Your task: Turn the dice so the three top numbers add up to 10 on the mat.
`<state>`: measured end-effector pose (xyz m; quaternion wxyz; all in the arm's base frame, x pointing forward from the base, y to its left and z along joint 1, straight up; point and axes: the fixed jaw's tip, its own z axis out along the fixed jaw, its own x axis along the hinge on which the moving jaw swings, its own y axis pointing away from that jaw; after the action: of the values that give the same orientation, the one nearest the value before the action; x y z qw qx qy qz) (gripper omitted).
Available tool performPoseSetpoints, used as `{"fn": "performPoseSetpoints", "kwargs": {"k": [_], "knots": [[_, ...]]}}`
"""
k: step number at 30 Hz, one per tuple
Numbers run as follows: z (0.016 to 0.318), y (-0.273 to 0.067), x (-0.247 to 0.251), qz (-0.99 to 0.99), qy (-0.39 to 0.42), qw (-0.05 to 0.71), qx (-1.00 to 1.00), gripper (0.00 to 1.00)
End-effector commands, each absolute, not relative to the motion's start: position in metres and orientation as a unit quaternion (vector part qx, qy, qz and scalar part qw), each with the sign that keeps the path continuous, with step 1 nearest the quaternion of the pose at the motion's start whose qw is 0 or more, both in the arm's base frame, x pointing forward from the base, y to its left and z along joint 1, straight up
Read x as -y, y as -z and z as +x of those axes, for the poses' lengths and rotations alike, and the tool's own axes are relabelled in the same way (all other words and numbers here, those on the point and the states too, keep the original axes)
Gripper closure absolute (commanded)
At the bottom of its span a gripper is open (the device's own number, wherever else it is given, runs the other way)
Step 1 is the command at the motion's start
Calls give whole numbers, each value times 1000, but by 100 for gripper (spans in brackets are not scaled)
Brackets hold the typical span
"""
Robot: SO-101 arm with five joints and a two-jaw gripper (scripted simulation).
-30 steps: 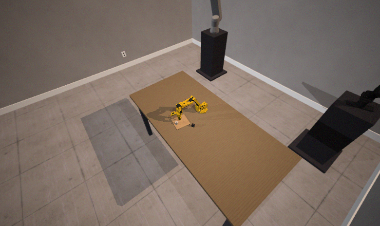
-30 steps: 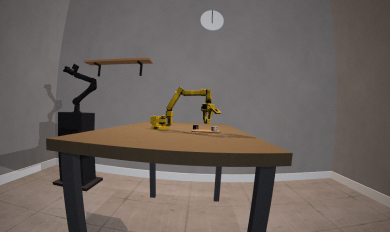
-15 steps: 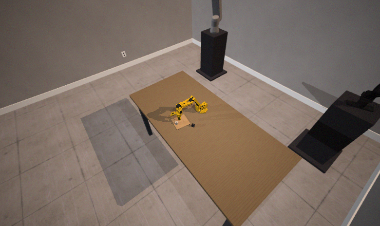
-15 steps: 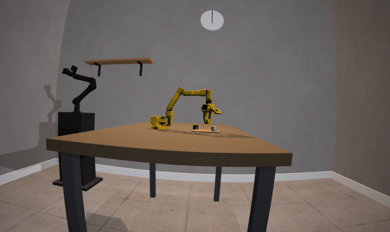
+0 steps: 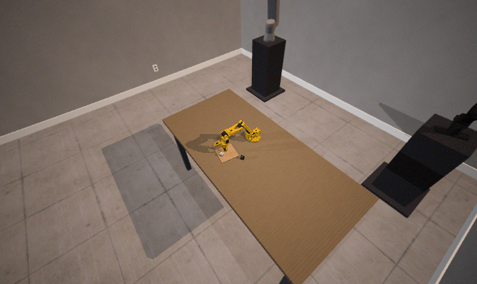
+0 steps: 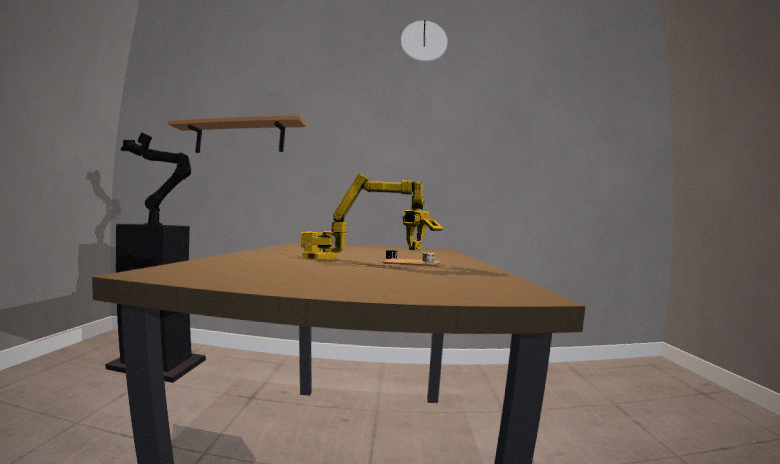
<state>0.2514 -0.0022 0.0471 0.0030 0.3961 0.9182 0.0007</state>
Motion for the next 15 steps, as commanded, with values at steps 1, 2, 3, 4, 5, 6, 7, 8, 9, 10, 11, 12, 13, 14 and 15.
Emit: {"fn": "performPoseSetpoints", "kwargs": {"k": [1, 2, 3, 4, 5, 6, 7, 8, 9, 10, 11, 12, 13, 14, 15], "knots": [[255, -54, 4, 396, -9, 22, -918, 100], [255, -54, 4, 396, -9, 22, -918, 100], [255, -54, 4, 396, -9, 22, -918, 100], [255, -54, 4, 396, -9, 22, -918, 100], [255, -54, 4, 396, -9, 22, -918, 100], [255, -53, 4, 396, -9, 22, -918, 100], [255, -53, 5, 396, -9, 22, -918, 100], [255, -52, 4, 396, -9, 22, -918, 100], [255, -51, 5, 396, -9, 22, -918, 100], [255, -51, 5, 396, -9, 22, -918, 100], [255, -50, 5, 396, -9, 22, -918, 100], [255, -49, 5, 396, -9, 22, -918, 100], [255, -49, 5, 396, -9, 22, -918, 100], [255, -48, 5, 396, -9, 22, -918, 100], [255, -48, 5, 396, -9, 22, -918, 100]]}}
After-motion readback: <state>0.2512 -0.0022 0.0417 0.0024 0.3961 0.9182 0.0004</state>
